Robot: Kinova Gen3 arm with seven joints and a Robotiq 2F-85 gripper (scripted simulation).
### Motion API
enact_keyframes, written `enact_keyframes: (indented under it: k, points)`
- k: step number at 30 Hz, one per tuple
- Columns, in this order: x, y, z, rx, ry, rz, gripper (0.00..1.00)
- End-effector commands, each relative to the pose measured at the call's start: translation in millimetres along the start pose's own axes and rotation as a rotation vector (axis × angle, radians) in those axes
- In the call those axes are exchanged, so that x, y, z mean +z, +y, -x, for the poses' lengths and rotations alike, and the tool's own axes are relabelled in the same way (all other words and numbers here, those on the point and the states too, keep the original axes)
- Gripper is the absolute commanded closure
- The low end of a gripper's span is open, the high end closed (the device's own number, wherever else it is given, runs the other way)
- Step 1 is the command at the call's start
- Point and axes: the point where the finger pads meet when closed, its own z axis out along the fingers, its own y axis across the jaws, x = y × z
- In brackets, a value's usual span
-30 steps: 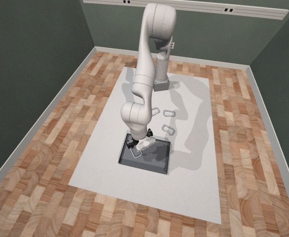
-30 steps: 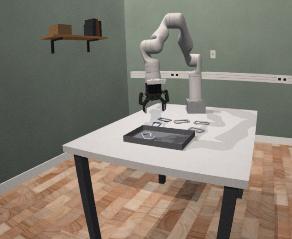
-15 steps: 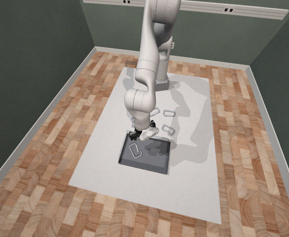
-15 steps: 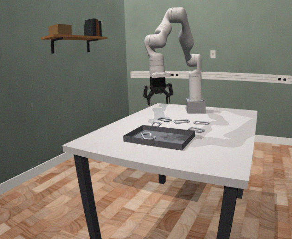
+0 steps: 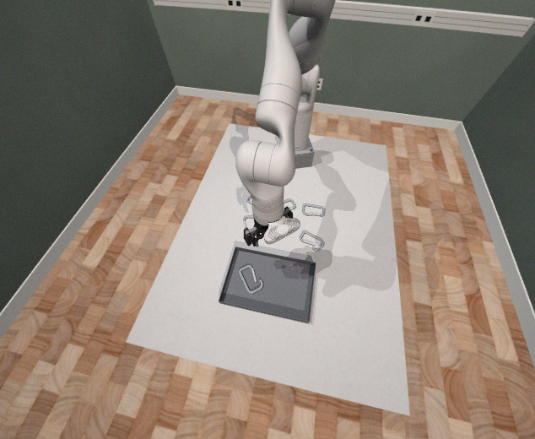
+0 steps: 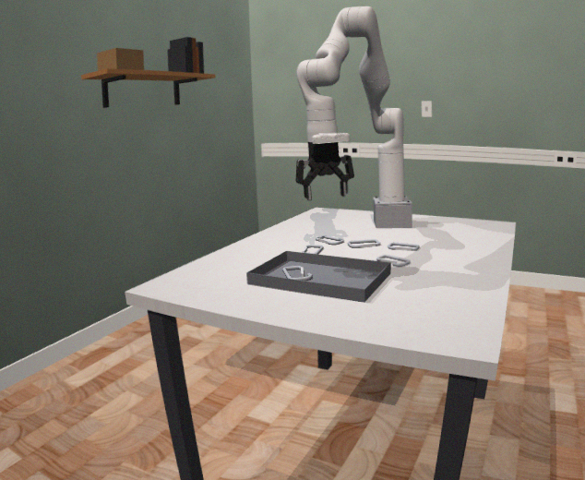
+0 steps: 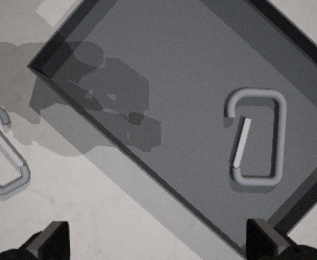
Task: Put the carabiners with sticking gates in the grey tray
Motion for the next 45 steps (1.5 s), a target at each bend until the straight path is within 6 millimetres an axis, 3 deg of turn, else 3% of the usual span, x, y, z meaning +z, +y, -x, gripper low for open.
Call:
enact_keyframes:
  k: [1, 10, 11, 27, 28, 44, 45]
  points:
    - [-14.6, -1.0, 0.4, 0.004, 0.014, 0.020, 0.00]
    - [-14.6, -1.0, 0.4, 0.004, 0.014, 0.020, 0.00]
    - [-44.6, -32.4, 23.8, -0.002, 0.011, 0.011, 0.00]
    - [-44.6, -32.4, 23.8, -0.002, 0.011, 0.011, 0.00]
    - [-75.0, -61.0, 45.1, -0.009, 0.016, 0.008, 0.00]
    - [-75.0, -61.0, 45.1, -0.009, 0.016, 0.008, 0.00]
    - [-106.2, -88.6, 66.9, -0.016, 0.021, 0.006, 0.00]
